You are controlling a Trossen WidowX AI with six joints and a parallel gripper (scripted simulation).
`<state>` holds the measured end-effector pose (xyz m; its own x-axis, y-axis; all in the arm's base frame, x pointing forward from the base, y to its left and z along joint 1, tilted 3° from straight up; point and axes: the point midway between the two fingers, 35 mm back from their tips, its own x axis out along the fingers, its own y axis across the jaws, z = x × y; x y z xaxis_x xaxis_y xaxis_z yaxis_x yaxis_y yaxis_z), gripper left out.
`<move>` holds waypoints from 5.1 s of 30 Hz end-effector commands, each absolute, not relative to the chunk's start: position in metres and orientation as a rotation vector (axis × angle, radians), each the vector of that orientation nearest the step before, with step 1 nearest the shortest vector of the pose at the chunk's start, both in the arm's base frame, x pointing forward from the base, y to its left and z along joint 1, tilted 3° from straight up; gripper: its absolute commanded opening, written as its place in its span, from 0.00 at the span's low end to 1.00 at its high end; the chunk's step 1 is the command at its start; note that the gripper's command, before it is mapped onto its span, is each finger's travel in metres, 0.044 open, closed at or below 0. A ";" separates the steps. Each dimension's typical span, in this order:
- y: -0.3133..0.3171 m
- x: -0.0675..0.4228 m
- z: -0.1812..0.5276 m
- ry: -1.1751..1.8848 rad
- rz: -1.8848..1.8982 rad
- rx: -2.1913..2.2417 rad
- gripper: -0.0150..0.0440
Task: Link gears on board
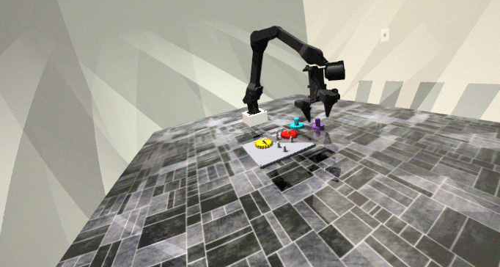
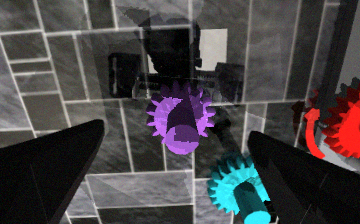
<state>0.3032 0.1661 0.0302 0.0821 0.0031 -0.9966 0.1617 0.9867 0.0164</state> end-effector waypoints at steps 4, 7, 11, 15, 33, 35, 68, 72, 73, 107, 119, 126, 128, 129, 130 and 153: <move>0.164 0.301 0.021 1.496 -0.129 0.128 1.00; 0.164 0.301 0.021 1.496 -0.129 0.128 1.00; 0.164 0.301 0.021 1.496 -0.129 0.128 1.00; 0.164 0.301 0.021 1.496 -0.129 0.128 0.82; 0.164 0.301 0.021 1.496 -0.129 0.128 0.29; 0.164 0.301 0.023 1.496 -0.129 0.128 0.25; 0.162 0.302 0.114 1.496 -0.129 0.128 0.25; 0.160 0.300 0.125 1.496 -0.129 0.128 0.25; 0.160 0.299 0.128 1.496 -0.129 0.128 0.25; 0.117 0.311 0.145 1.495 -0.132 0.125 0.25; 0.090 0.322 0.131 1.494 -0.134 0.123 0.25; 0.073 0.327 0.123 1.493 -0.135 0.121 0.25; 0.068 0.328 0.121 1.493 -0.136 0.121 0.25; 0.066 0.329 0.120 1.493 -0.136 0.121 0.25; 0.064 0.329 0.119 1.493 -0.136 0.121 0.25; 0.008 0.336 0.092 1.491 -0.141 0.116 0.25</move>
<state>0.3375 0.0128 0.0975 0.0830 -0.0240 -0.9963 0.1679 0.9857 -0.0098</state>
